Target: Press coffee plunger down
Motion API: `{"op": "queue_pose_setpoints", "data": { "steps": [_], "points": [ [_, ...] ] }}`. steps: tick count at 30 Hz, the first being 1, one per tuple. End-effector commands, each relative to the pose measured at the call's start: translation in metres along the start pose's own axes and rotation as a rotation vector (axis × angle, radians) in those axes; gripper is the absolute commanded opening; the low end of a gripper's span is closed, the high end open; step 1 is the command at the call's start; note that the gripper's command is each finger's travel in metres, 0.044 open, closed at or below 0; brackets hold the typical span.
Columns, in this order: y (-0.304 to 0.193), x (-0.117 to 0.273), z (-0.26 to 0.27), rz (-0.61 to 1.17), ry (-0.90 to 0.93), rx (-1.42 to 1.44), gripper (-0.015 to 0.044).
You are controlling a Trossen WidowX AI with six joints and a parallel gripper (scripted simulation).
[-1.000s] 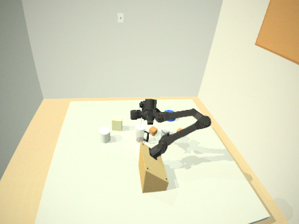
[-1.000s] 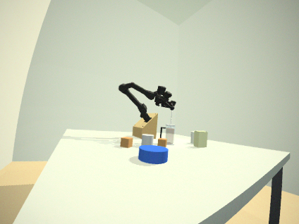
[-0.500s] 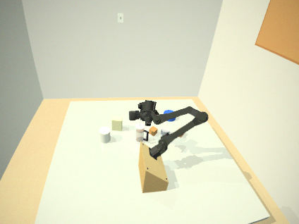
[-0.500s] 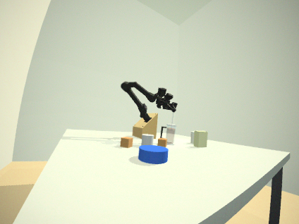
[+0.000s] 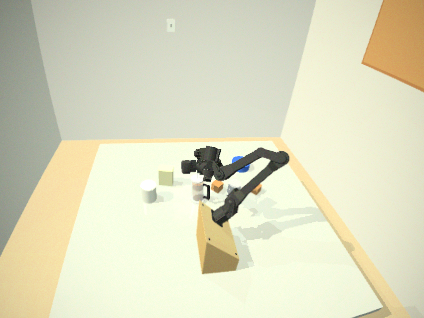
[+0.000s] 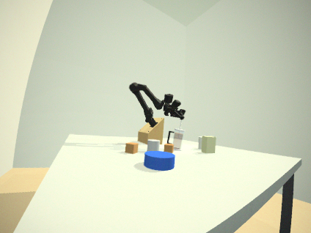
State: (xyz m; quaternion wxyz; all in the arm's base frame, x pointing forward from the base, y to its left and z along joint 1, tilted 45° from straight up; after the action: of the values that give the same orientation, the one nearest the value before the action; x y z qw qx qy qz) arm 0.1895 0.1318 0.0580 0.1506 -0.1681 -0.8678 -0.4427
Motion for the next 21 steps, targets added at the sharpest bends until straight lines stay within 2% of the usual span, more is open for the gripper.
{"op": "queue_pose_setpoints", "data": {
  "steps": [1, 21],
  "points": [
    [-0.019, -0.006, -0.003, 0.039, 0.003, 0.032, 0.0124],
    [-0.044, -0.028, -0.009, 0.026, -0.003, 0.039, 0.0124]
  ]
}}
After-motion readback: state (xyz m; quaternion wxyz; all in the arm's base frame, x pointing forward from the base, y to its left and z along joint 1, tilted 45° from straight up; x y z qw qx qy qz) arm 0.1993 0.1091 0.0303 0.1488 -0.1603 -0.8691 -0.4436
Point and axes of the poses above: the point midway between the two fingers, 35 mm back from their tips, its own x axis back along the fingers, its own z axis across the jaws, y = z × x, the point moved 8 cm from there along x, back along the fingers, and after that the axes turned 9 degrees about -x, right-handed, at the moved point
